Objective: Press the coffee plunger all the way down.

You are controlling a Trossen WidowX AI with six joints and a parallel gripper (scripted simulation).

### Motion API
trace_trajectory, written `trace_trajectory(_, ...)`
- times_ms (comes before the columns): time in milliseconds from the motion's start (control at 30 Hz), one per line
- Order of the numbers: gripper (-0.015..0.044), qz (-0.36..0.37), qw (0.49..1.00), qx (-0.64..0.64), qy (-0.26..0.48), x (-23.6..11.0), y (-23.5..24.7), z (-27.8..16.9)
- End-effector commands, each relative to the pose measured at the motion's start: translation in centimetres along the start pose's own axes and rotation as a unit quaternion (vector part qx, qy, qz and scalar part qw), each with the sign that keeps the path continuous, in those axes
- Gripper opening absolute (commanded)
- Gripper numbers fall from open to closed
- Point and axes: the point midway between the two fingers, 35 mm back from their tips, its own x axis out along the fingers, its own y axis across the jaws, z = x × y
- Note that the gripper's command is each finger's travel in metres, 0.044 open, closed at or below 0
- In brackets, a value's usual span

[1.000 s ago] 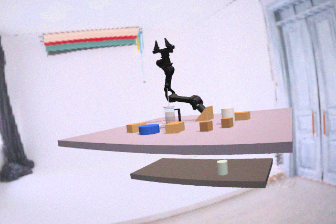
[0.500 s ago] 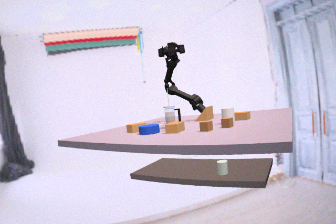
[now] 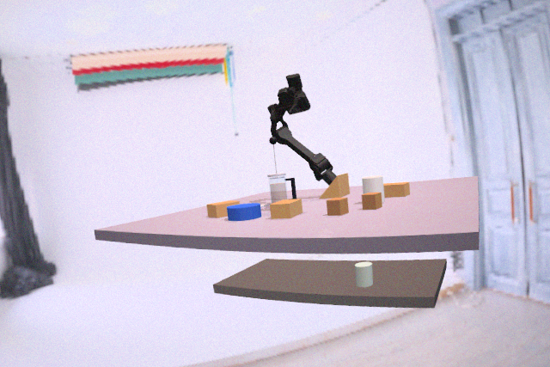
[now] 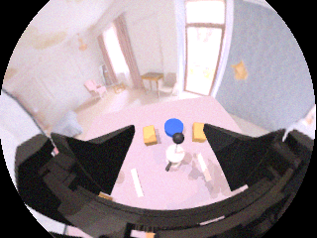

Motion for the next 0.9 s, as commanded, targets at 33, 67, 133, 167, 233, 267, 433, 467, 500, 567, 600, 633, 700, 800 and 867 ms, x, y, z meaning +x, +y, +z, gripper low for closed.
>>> trace_trajectory(33,0.0440,-0.082,0.997,0.003,0.011,1.1,-1.3,-1.7)
trace_trajectory(67,0.0440,-0.082,0.997,0.003,0.011,1.4,-1.3,-2.2)
trace_trajectory(133,0.0440,-0.082,0.997,0.004,0.012,2.1,-1.4,-3.3)
trace_trajectory(167,0.0440,-0.082,0.997,0.004,0.011,2.4,-1.4,-3.9)
trace_trajectory(233,0.0440,-0.083,0.997,0.004,0.010,3.0,-1.6,-5.1)
trace_trajectory(267,0.0440,-0.083,0.996,0.004,0.009,3.3,-1.7,-5.6)
trace_trajectory(433,0.0440,-0.084,0.996,0.004,0.009,3.6,-1.8,-5.9)
trace_trajectory(467,0.0440,-0.084,0.996,0.004,0.009,3.6,-1.8,-5.9)
trace_trajectory(500,0.0440,-0.084,0.996,0.004,0.009,3.7,-1.8,-5.9)
trace_trajectory(567,0.0440,-0.084,0.996,0.004,0.010,3.9,-1.8,-5.9)
trace_trajectory(600,0.0440,-0.083,0.996,0.004,0.010,4.1,-1.8,-5.9)
trace_trajectory(633,0.0440,-0.083,0.996,0.004,0.011,4.3,-1.8,-5.9)
trace_trajectory(700,0.0440,-0.083,0.996,0.005,0.011,4.6,-1.9,-5.9)
trace_trajectory(800,0.0440,-0.083,0.997,0.005,0.012,5.1,-1.9,-5.9)
trace_trajectory(867,0.0440,-0.082,0.997,0.005,0.012,5.4,-2.0,-6.0)
